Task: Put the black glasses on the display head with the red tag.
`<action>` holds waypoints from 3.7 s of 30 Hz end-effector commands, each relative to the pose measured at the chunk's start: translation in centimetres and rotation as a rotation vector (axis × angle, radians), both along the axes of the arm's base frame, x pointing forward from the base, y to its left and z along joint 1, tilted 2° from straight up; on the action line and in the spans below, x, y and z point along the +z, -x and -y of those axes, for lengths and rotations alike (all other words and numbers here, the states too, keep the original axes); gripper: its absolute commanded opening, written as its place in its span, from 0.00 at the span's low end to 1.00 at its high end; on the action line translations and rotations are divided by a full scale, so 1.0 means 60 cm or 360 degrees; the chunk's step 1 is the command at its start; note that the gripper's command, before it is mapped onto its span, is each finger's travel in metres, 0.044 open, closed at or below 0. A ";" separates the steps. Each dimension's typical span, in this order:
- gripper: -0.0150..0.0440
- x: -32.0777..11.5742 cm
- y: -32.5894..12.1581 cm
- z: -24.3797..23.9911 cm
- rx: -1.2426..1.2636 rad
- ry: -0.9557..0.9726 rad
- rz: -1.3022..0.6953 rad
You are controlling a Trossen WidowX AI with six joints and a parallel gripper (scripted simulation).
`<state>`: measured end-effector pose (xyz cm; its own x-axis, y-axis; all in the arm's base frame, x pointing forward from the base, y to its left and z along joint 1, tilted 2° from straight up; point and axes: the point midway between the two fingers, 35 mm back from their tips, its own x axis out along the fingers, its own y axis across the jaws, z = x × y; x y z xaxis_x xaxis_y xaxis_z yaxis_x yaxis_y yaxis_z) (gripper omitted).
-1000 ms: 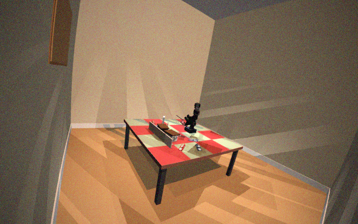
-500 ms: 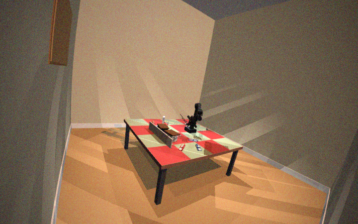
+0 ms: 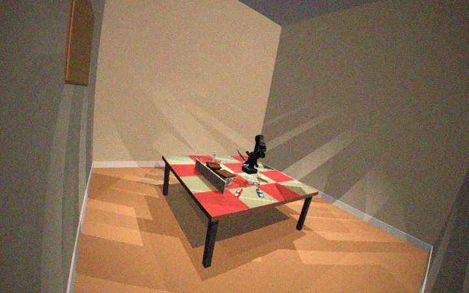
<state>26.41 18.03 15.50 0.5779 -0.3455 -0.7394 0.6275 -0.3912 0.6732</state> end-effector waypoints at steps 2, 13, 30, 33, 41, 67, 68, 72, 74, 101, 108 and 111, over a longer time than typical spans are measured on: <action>0.25 0.000 0.000 0.000 0.0008 0.0005 -0.0006; 0.25 -0.008 -0.004 0.016 0.0014 0.0020 -0.0094; 0.25 -0.054 -0.017 0.116 0.0119 -0.0041 -0.0652; 0.25 -0.060 -0.017 0.131 0.0149 -0.0078 -0.0734; 0.25 -0.072 -0.013 0.170 0.0244 -0.0208 -0.0917; 0.25 -0.113 -0.005 0.221 0.0453 -0.0495 -0.1039; 0.25 -0.116 -0.005 0.220 0.0449 -0.0485 -0.1041; 0.25 -0.126 -0.004 0.220 0.0444 -0.0471 -0.1045; 0.25 -0.131 -0.004 0.219 0.0444 -0.0470 -0.1046; 0.25 -0.172 -0.019 0.225 0.0452 -0.0490 -0.1036; 0.25 -0.172 -0.033 0.230 0.0456 -0.0500 -0.1030; 0.25 -0.172 -0.040 0.232 0.0457 -0.0501 -0.1029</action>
<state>28.24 4.16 4.94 0.0231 0.0286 -0.9993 0.9624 -0.2711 0.0145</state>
